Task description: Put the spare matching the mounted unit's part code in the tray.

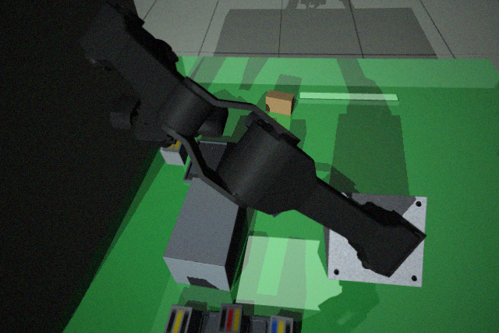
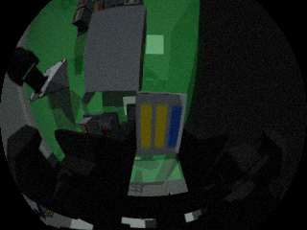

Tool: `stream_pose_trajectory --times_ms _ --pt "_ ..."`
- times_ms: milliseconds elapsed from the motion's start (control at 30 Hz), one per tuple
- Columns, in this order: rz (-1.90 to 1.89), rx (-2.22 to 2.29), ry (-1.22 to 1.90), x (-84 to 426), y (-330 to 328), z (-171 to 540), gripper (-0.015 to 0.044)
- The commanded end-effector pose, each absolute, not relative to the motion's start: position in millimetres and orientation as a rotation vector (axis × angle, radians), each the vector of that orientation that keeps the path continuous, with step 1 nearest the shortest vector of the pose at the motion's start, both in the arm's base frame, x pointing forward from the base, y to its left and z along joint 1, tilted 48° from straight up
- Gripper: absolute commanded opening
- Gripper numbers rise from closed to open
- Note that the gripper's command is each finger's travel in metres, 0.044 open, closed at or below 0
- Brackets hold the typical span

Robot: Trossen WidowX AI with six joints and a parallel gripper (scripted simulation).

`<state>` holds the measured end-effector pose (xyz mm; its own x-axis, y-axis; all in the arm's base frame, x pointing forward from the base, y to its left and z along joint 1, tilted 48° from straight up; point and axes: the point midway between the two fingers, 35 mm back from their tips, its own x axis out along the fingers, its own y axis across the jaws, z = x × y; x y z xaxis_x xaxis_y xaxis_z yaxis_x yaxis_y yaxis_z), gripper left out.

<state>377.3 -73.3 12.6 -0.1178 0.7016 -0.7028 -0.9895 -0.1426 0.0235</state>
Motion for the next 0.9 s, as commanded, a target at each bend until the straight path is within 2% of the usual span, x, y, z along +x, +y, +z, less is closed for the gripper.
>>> stream_pose_trajectory --times_ms 0,400,867 --pt "1.635 -0.645 0.592 376 -88 -11 0.0" --pt "1.649 -0.638 0.569 366 -126 -70 0.0" --pt "1.649 -0.638 0.569 366 -134 -78 0.0"
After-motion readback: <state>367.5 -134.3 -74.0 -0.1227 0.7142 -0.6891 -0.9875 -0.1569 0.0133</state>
